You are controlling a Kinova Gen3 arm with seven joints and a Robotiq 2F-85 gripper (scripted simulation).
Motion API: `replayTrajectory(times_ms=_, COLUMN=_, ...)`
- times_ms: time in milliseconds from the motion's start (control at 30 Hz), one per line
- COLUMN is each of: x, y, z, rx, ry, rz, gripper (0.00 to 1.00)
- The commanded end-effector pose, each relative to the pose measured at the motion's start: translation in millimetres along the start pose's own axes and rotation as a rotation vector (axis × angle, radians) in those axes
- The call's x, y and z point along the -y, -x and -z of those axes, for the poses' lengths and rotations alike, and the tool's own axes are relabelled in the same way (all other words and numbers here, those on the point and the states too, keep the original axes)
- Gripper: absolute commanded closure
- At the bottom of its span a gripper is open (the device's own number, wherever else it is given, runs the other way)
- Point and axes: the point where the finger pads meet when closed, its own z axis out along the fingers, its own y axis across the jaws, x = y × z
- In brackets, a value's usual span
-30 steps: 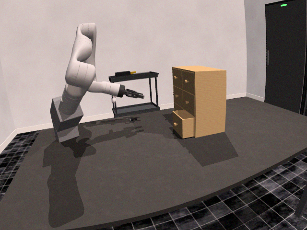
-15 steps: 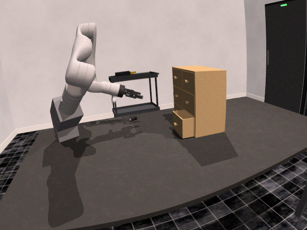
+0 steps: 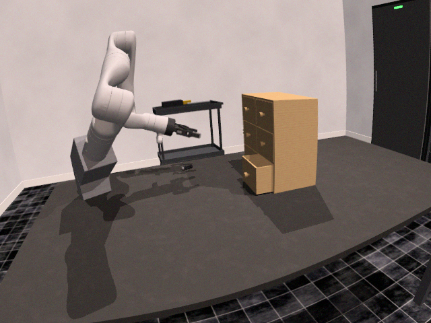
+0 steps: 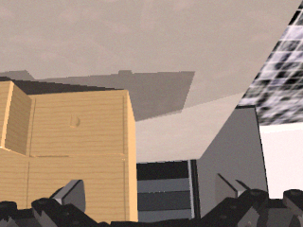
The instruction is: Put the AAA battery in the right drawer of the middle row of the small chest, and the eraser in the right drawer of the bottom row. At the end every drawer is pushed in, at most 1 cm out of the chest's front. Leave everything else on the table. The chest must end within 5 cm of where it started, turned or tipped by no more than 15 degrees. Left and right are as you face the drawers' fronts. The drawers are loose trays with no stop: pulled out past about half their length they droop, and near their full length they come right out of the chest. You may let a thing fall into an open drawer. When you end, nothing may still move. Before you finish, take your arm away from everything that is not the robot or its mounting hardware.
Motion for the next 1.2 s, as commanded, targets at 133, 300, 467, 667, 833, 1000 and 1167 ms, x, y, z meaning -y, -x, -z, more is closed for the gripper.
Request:
replayTrajectory(times_ms=133, x=2, y=1, z=0.5, rx=-0.047, ry=-0.005, rz=0.005, gripper=0.0)
replayTrajectory(times_ms=300, x=3, y=1, z=0.8, rx=-0.07, ry=-0.005, rz=0.005, gripper=0.0)
replayTrajectory(times_ms=467, x=2, y=3, z=1.5, rx=-0.118, ry=-0.005, rz=0.005, gripper=0.0)
replayTrajectory(times_ms=667, x=1, y=5, z=2.6, rx=-0.191, ry=-0.003, rz=0.003, gripper=0.0)
replayTrajectory(times_ms=833, x=0, y=7, z=3.3, rx=-0.244, ry=-0.002, rz=0.002, gripper=0.0)
replayTrajectory(times_ms=1000, x=-1, y=9, z=4.1, rx=-0.298, ry=0.0, rz=0.0, gripper=0.0)
replayTrajectory(times_ms=1167, x=-1, y=11, z=5.0, rx=-0.367, ry=0.001, rz=0.0, gripper=0.0)
